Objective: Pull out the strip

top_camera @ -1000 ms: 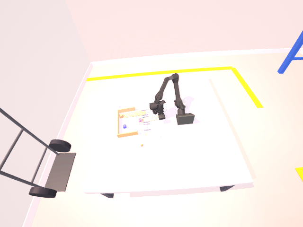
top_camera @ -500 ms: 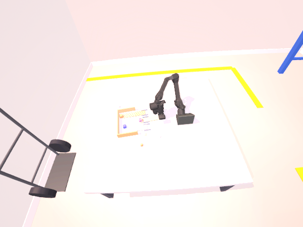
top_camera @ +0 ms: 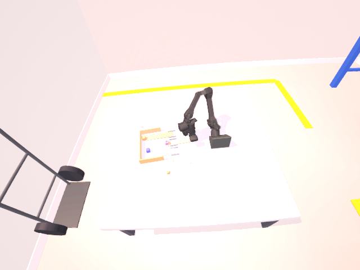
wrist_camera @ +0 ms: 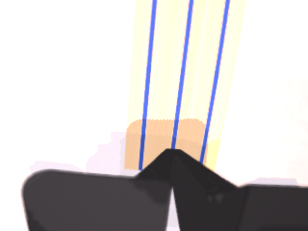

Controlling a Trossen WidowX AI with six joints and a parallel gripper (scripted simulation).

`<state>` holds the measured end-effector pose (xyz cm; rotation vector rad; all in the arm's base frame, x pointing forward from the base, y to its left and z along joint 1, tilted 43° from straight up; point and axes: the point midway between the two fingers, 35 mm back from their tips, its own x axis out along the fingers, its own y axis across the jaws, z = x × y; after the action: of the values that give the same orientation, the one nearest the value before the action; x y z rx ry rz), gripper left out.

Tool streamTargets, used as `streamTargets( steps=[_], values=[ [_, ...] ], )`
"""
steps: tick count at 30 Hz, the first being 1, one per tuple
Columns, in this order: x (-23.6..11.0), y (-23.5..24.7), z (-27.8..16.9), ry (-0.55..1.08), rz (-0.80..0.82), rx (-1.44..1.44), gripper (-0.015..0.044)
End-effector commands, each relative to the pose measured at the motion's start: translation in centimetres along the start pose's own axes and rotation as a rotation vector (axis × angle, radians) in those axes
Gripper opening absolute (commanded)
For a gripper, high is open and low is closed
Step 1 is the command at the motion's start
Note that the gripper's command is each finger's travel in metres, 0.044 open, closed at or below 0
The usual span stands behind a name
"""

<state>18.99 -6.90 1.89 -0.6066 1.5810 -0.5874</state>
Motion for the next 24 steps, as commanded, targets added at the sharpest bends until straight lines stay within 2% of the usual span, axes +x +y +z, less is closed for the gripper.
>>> streamTargets(
  steps=[1,7,24],
  values=[
    [-3.2,0.0,0.9,-0.007,0.006,0.009,0.0],
    [-3.2,-0.1,0.7,-0.007,0.006,0.009,0.0],
    [-3.4,0.1,6.1,-0.009,0.006,0.072,0.044]
  ],
)
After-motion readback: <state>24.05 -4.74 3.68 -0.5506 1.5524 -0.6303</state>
